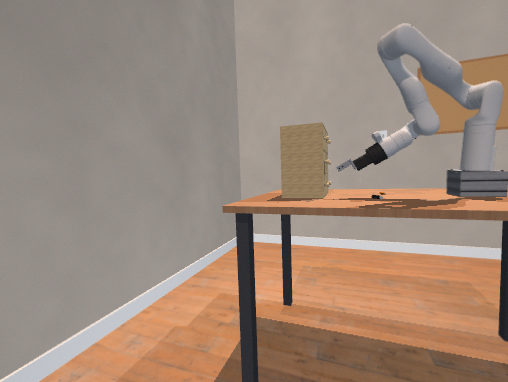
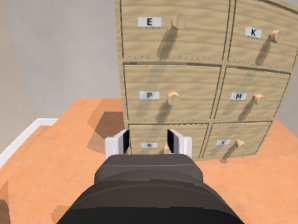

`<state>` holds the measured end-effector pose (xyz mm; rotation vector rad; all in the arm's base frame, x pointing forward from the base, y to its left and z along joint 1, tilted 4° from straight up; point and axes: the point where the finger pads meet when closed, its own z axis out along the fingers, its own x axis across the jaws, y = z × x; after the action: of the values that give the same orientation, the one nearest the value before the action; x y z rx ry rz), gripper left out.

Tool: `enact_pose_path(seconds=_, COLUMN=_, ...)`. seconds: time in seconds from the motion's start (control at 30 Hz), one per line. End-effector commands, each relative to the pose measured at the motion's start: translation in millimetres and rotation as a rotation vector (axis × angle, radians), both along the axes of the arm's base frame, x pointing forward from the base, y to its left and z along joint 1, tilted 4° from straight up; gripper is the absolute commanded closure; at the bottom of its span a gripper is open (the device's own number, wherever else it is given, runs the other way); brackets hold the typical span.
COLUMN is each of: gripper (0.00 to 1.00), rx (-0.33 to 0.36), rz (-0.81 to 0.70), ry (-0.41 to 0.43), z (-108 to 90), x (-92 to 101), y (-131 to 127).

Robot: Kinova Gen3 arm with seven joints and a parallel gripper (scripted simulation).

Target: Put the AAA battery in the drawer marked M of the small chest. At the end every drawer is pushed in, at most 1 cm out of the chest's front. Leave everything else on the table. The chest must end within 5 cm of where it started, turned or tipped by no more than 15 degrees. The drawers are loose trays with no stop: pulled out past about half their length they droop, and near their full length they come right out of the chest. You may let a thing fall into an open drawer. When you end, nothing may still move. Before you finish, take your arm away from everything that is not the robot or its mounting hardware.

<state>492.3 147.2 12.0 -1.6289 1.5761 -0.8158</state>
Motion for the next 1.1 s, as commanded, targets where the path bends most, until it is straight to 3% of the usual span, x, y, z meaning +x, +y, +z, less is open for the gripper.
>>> enact_pose_path(seconds=0.0, gripper=0.00, rx=0.001, rz=-0.001, ry=-0.001, z=1.8, x=0.7, y=0.2)
enact_pose_path(seconds=0.77, gripper=0.00, rx=-0.003, rz=-0.001, ry=0.078, z=8.4, x=-3.5, y=-1.2)
enact_pose_path(seconds=1.07, gripper=0.00, rx=-0.008, rz=0.006, ry=0.159, z=16.3, x=-10.9, y=-1.8)
